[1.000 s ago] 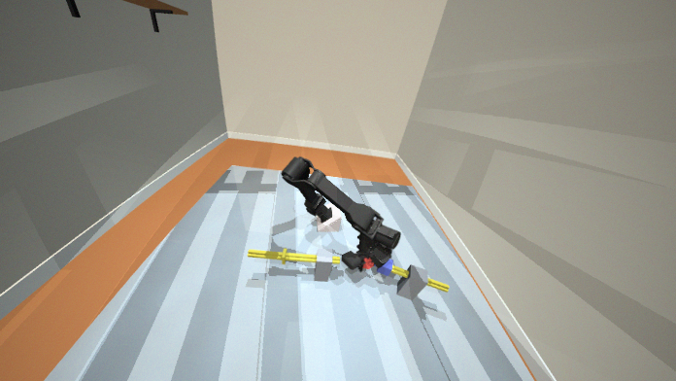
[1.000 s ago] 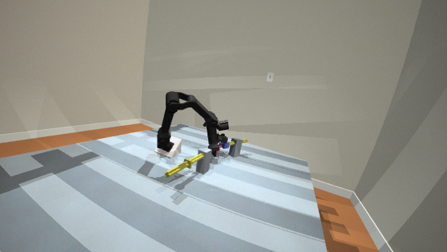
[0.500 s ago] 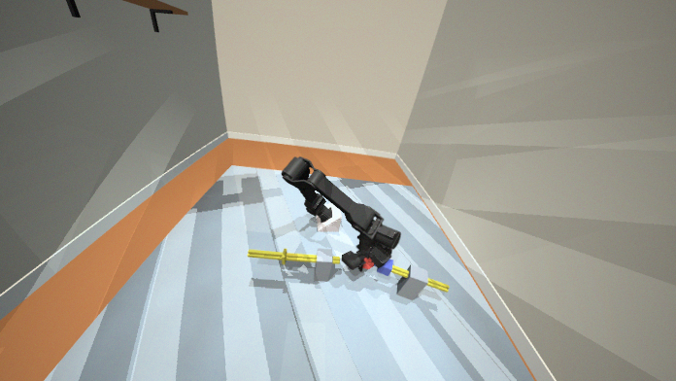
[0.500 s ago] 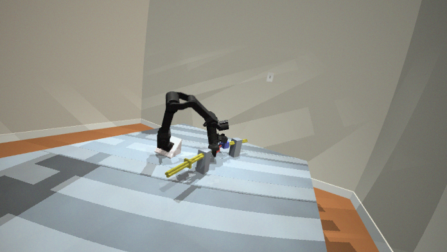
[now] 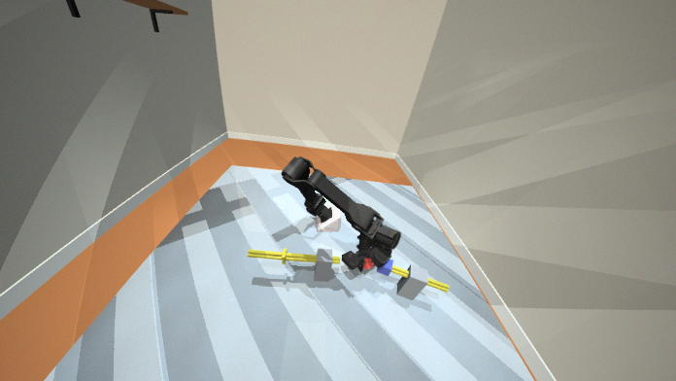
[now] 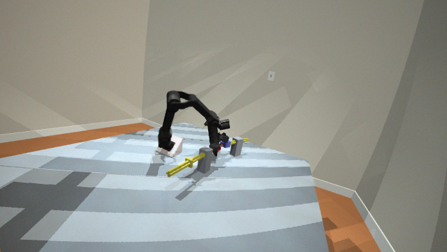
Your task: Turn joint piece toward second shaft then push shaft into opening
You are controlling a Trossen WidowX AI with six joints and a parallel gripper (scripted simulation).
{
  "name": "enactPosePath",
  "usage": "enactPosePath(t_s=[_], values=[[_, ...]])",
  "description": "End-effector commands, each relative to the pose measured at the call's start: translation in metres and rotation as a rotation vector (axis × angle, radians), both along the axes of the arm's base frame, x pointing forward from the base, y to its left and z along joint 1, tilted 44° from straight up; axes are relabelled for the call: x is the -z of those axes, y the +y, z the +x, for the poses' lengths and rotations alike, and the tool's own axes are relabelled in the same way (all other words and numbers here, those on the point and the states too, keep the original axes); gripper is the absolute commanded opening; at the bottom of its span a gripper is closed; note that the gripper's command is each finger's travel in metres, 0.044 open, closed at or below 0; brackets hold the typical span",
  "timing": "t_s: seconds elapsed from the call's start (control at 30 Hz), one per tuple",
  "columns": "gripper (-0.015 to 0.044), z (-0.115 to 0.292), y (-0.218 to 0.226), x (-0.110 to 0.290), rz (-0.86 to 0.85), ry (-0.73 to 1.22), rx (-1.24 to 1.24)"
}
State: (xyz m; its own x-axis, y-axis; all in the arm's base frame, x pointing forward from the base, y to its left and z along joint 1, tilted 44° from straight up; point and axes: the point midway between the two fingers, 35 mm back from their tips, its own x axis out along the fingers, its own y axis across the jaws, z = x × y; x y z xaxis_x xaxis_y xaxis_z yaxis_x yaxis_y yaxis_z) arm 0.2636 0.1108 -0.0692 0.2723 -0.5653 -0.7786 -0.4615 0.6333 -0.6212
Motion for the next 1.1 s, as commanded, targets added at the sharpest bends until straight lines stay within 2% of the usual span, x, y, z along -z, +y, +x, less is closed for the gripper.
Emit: enactPosePath(t_s=[0.0,1.07], values=[[0.0,0.0,0.0,0.0,0.0,0.0,0.0],[0.0,-0.002,-0.003,-0.03,-0.18,0.462,-0.039]])
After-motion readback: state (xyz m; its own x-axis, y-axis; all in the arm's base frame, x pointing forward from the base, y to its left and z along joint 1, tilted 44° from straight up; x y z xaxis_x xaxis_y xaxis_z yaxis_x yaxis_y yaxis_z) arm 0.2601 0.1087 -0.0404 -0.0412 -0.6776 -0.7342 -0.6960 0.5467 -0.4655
